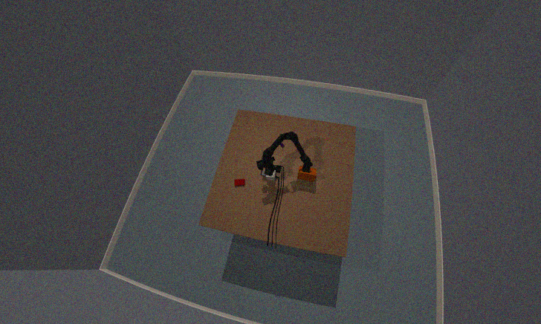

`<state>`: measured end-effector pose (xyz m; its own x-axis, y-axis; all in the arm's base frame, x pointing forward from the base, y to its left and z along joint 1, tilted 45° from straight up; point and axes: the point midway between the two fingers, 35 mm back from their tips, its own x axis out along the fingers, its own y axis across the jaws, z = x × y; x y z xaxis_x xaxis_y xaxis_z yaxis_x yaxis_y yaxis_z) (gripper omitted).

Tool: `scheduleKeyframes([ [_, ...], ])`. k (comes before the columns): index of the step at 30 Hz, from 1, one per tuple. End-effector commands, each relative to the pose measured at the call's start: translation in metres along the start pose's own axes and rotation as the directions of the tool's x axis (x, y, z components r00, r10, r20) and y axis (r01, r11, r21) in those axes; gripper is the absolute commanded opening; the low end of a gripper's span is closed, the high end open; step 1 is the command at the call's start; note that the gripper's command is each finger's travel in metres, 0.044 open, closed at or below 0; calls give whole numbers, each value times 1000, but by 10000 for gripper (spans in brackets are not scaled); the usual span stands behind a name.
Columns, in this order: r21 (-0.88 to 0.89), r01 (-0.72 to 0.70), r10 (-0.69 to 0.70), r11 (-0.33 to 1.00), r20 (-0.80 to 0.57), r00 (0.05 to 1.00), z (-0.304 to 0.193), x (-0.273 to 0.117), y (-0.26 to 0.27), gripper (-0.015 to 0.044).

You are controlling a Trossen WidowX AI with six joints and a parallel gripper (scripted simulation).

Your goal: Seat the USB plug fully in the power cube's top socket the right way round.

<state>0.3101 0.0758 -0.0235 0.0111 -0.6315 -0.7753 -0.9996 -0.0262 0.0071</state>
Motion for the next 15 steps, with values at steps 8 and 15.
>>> scheduleKeyframes([
  [8,-3,0,0,1000,2,1000,1,2,0,0],
  [15,-3,0,0,1000,2,1000,0,2,0,0],
])
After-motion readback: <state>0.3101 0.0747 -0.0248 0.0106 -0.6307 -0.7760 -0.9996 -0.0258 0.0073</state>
